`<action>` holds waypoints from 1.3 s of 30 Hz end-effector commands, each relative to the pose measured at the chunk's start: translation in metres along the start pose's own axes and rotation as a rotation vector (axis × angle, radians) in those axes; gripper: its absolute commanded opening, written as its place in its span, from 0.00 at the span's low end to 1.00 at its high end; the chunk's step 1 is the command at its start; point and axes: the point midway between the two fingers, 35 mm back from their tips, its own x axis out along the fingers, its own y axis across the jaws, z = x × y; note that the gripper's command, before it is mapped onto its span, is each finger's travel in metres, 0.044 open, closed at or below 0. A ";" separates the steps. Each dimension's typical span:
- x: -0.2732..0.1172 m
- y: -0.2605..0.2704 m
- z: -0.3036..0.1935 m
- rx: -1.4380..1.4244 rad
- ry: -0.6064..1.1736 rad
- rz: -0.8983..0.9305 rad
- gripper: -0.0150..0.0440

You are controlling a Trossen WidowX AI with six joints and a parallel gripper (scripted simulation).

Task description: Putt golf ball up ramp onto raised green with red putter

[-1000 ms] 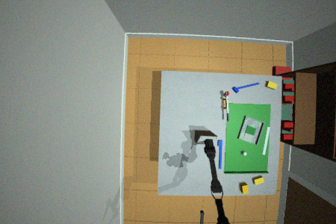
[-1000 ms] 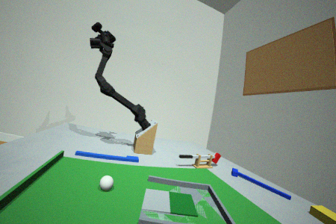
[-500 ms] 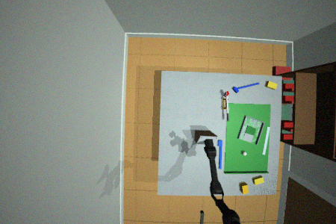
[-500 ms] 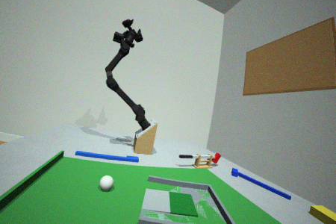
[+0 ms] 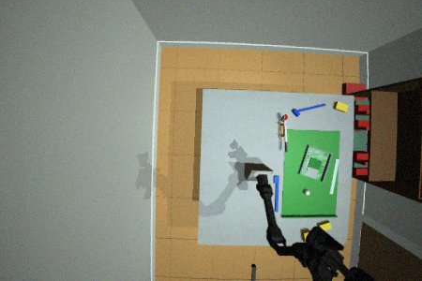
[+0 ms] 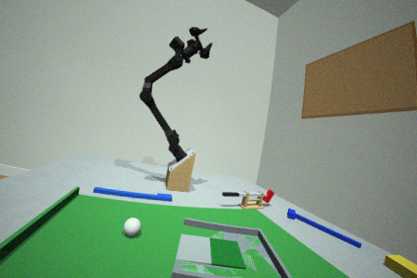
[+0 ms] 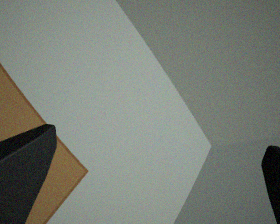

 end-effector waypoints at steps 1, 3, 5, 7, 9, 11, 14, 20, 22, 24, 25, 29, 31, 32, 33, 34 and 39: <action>0.013 0.028 -0.070 0.002 0.172 0.060 1.00; 0.014 0.038 -0.100 0.005 0.246 0.085 1.00; 0.014 0.049 -0.131 0.009 0.321 0.110 1.00; 0.011 0.060 -0.160 0.031 0.394 0.133 1.00; 0.006 0.070 -0.190 0.054 0.468 0.154 1.00; 0.000 0.081 -0.219 0.078 0.542 0.174 1.00; -0.014 0.096 -0.261 0.113 0.654 0.203 1.00; -0.055 0.128 -0.346 0.127 0.892 0.284 1.00; -0.073 0.138 -0.372 0.133 0.972 0.314 1.00; -0.092 0.149 -0.397 0.140 1.052 0.346 1.00; -0.103 0.154 -0.409 0.145 1.092 0.362 1.00; -0.149 0.177 -0.452 0.166 1.254 0.435 1.00; -0.175 0.188 -0.470 0.178 1.334 0.475 1.00; -0.189 0.194 -0.479 0.185 1.374 0.497 1.00; -0.202 0.200 -0.487 0.193 1.414 0.519 1.00; -0.216 0.206 -0.494 0.201 1.454 0.541 1.00; -0.287 0.233 -0.520 0.251 1.642 0.650 1.00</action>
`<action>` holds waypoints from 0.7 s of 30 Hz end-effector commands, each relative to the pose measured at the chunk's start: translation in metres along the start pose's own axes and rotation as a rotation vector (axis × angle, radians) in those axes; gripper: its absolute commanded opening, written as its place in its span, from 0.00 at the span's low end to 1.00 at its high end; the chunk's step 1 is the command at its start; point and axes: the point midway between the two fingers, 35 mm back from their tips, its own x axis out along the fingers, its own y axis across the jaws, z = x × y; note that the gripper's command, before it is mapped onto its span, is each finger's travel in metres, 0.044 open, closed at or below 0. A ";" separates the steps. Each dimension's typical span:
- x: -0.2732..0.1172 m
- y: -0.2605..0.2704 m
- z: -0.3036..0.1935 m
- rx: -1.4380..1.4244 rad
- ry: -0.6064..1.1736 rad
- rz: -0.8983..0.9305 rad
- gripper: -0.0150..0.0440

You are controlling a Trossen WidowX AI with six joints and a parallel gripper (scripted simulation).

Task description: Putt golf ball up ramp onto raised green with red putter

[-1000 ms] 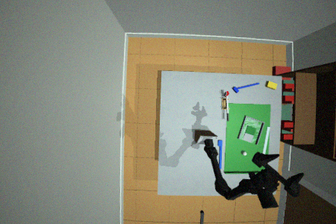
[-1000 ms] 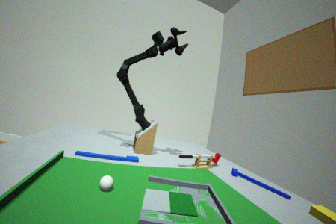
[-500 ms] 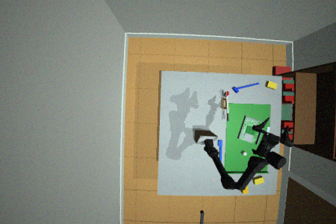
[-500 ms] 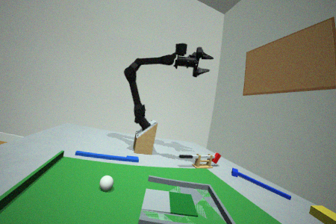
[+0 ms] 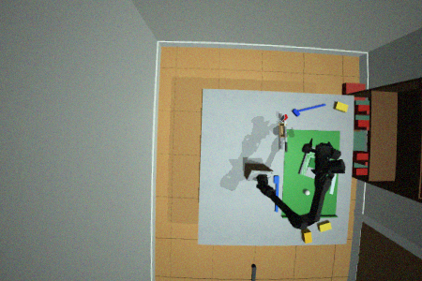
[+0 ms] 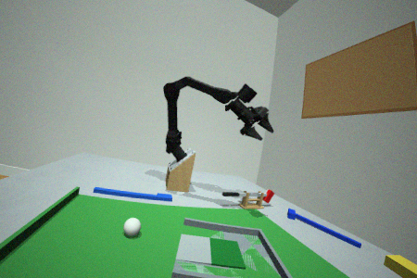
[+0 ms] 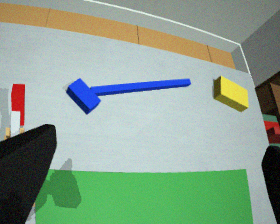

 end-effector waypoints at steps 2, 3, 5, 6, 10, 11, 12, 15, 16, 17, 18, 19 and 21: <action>0.036 0.032 -0.070 0.010 0.208 0.123 1.00; 0.041 0.039 -0.083 0.014 0.245 0.147 1.00; 0.049 0.052 -0.108 0.016 0.315 0.197 1.00; 0.052 0.060 -0.120 0.015 0.350 0.223 1.00; 0.061 0.097 -0.176 -0.003 0.506 0.363 1.00; 0.062 0.107 -0.189 -0.008 0.543 0.401 1.00; 0.062 0.115 -0.199 -0.013 0.572 0.432 1.00; 0.061 0.121 -0.207 -0.017 0.595 0.457 1.00; 0.061 0.121 -0.207 -0.017 0.595 0.457 1.00; 0.061 0.122 -0.208 -0.017 0.595 0.457 1.00; 0.060 0.122 -0.208 -0.017 0.595 0.457 1.00; 0.060 0.122 -0.208 -0.017 0.595 0.457 1.00; 0.063 0.124 -0.212 -0.017 0.595 0.457 1.00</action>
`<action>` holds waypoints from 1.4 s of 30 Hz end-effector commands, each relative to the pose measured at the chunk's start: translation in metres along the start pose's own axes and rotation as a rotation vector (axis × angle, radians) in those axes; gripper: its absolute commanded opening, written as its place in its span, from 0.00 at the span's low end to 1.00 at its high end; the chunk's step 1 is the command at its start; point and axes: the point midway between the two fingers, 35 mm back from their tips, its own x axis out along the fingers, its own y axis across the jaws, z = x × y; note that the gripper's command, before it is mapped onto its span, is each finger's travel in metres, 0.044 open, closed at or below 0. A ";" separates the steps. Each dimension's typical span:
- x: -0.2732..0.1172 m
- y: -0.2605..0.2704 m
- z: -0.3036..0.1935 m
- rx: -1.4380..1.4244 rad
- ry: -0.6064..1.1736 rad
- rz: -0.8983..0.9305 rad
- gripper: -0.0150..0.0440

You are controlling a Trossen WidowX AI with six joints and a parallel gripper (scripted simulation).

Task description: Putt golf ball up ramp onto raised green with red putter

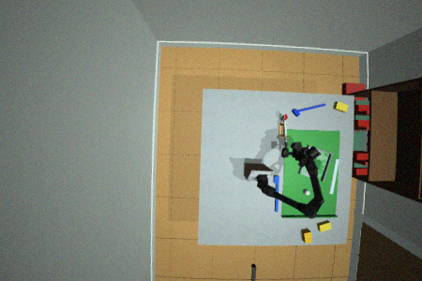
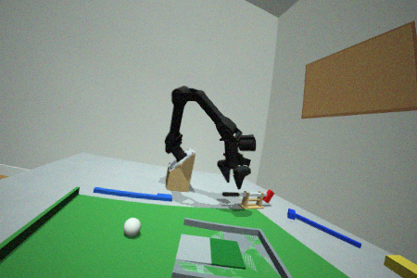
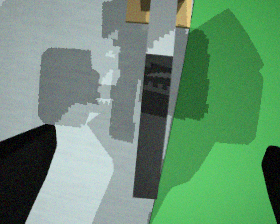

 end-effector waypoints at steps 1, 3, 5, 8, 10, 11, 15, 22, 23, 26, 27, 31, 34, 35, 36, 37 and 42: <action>0.012 0.003 -0.007 -0.007 0.017 0.009 1.00; 0.022 0.004 -0.009 -0.007 0.018 0.009 1.00; 0.026 0.004 -0.010 -0.007 0.018 0.009 1.00; 0.026 0.004 -0.010 -0.007 0.018 0.009 1.00; 0.030 0.004 -0.011 -0.007 0.018 0.009 1.00; 0.035 0.004 -0.013 -0.007 0.018 0.009 1.00; 0.048 0.004 -0.017 -0.007 0.020 0.009 1.00; 0.051 0.004 -0.018 -0.007 0.020 0.009 1.00; 0.052 0.004 -0.018 -0.007 0.020 0.009 1.00; 0.056 0.004 -0.019 -0.007 0.020 0.009 1.00; 0.058 0.004 -0.020 -0.007 0.020 0.009 1.00; 0.064 0.004 -0.022 -0.007 0.021 0.009 1.00; 0.069 0.004 -0.023 -0.007 0.021 0.009 1.00; 0.070 0.005 -0.024 -0.007 0.021 0.009 1.00; 0.071 0.005 -0.024 -0.007 0.021 0.009 1.00; 0.071 0.005 -0.024 -0.007 0.021 0.009 1.00; 0.068 0.003 -0.022 0.000 0.014 0.008 0.91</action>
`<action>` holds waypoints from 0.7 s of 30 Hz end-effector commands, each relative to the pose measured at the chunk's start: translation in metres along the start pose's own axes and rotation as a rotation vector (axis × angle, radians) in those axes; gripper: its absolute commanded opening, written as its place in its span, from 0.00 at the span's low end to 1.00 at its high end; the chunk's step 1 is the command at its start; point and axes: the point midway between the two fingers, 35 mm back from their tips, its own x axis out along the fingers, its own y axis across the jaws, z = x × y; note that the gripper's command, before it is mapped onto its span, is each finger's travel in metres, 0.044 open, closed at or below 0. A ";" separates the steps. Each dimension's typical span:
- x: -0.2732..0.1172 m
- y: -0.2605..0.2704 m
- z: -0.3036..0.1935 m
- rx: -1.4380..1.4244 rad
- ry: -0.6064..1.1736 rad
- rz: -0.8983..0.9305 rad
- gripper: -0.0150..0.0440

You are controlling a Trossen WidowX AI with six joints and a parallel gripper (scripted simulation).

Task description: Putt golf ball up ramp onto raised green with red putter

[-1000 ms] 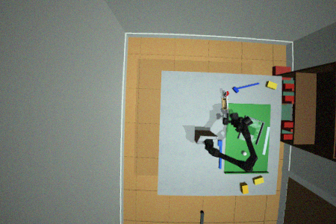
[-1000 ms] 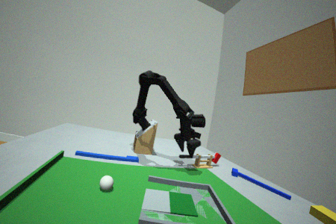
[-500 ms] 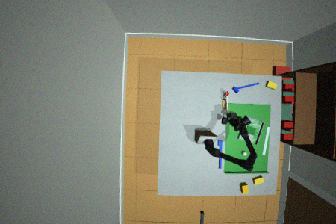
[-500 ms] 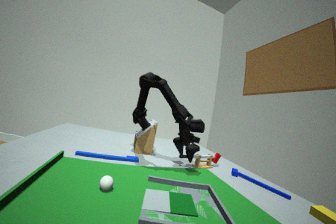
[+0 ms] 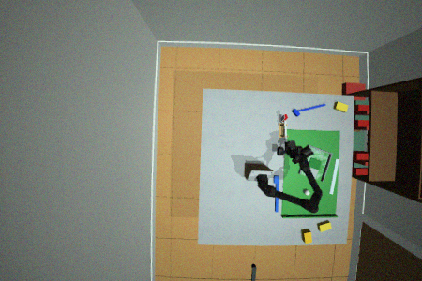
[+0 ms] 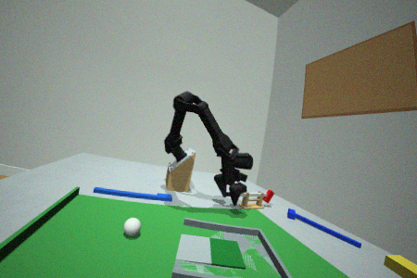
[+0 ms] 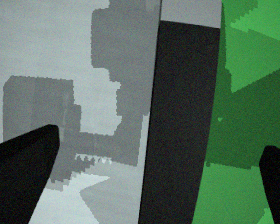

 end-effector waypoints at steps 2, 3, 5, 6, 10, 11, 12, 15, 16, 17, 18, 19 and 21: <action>0.000 0.000 0.000 0.001 -0.001 -0.001 0.82; 0.000 0.000 0.000 0.001 -0.001 -0.001 0.78; 0.000 0.000 0.000 0.001 -0.001 -0.001 0.69; 0.000 0.000 0.000 0.001 -0.001 -0.001 0.64; 0.000 0.000 0.000 0.001 -0.001 -0.001 0.47; 0.000 0.000 0.000 0.001 -0.001 -0.001 0.42; 0.000 0.000 0.000 0.001 -0.001 -0.001 0.38; 0.000 0.000 0.000 0.001 -0.001 -0.001 0.31; 0.000 0.000 0.000 0.001 -0.001 -0.001 0.30; 0.000 0.000 0.000 0.001 -0.001 -0.001 0.29; 0.000 0.000 0.000 0.001 -0.001 -0.001 0.28; 0.000 0.000 0.000 0.001 -0.001 -0.001 0.26; -0.002 -0.001 0.001 0.001 -0.001 -0.001 0.25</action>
